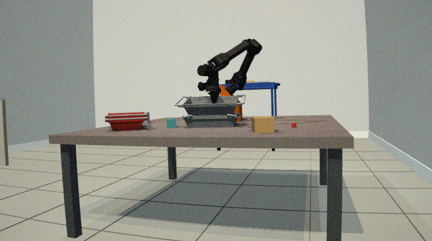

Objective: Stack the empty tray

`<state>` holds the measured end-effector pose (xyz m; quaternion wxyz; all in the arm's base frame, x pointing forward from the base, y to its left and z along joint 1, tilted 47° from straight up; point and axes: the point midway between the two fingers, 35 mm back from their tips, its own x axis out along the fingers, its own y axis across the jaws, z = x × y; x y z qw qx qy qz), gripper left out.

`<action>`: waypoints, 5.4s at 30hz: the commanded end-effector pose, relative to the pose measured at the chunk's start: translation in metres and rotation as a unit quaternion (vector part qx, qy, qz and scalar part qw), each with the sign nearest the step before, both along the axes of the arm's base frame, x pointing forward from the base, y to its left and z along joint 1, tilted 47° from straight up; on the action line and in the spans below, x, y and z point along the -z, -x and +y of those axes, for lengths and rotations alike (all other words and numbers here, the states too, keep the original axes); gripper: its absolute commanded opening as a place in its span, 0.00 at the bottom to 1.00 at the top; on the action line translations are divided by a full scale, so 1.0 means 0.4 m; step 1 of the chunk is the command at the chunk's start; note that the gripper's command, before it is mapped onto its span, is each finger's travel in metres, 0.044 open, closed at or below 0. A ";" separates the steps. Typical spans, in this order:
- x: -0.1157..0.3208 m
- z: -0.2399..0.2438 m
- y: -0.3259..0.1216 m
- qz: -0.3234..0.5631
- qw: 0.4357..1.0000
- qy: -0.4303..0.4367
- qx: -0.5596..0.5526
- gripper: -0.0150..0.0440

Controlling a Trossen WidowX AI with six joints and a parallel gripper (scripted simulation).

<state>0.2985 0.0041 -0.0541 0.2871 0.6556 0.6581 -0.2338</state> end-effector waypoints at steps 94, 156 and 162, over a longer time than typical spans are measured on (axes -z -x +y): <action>0.037 0.036 0.019 0.009 1.000 -0.001 -0.005 0.25; 0.053 0.051 0.024 0.009 1.000 -0.001 -0.005 0.25; 0.053 0.051 0.024 0.009 1.000 -0.001 -0.005 0.25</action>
